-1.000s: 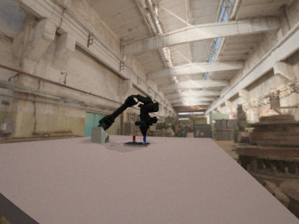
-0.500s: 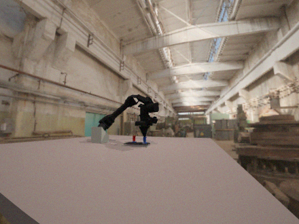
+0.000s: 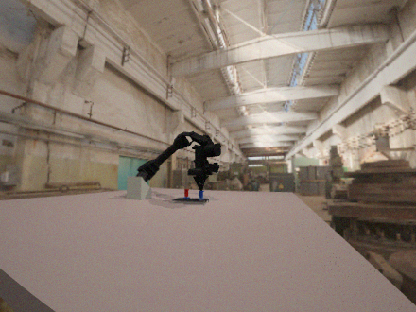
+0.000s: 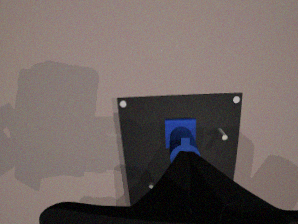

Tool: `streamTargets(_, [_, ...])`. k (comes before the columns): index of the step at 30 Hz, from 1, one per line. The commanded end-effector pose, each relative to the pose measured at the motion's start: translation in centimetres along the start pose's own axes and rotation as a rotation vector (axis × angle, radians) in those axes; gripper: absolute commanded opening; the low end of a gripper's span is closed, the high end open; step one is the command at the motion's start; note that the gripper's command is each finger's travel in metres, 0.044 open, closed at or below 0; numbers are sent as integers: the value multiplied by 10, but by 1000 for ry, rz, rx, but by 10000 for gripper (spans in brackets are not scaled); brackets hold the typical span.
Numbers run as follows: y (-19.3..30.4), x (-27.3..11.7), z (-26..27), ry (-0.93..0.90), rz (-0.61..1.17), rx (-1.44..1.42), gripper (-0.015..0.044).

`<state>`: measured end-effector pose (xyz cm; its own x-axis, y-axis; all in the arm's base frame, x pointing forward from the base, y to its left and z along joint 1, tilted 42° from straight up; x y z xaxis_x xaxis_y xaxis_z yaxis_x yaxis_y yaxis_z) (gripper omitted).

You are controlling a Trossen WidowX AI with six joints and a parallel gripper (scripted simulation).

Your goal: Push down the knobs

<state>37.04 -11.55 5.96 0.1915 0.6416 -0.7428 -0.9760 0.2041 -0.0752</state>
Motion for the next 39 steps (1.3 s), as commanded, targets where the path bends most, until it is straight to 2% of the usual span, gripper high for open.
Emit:
streamTargets(1, [-1, 8, 2, 1, 9, -13, 0])
streamTargets(27, [-1, 9, 2, 1, 9, -13, 0])
streamTargets(39, [-2, -6, 2, 2, 9, -13, 0])
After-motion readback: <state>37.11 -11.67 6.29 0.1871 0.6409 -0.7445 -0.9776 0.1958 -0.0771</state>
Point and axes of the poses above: the point midway between the two fingers, 35 mm back from their tips, its own x axis out along the fingers, its own z axis across the jaws, y = z × x, the point moved 5 cm from there along -x, back along the fingers, and after that the axes turned 3 degrees about x, right-handed, at the moved point
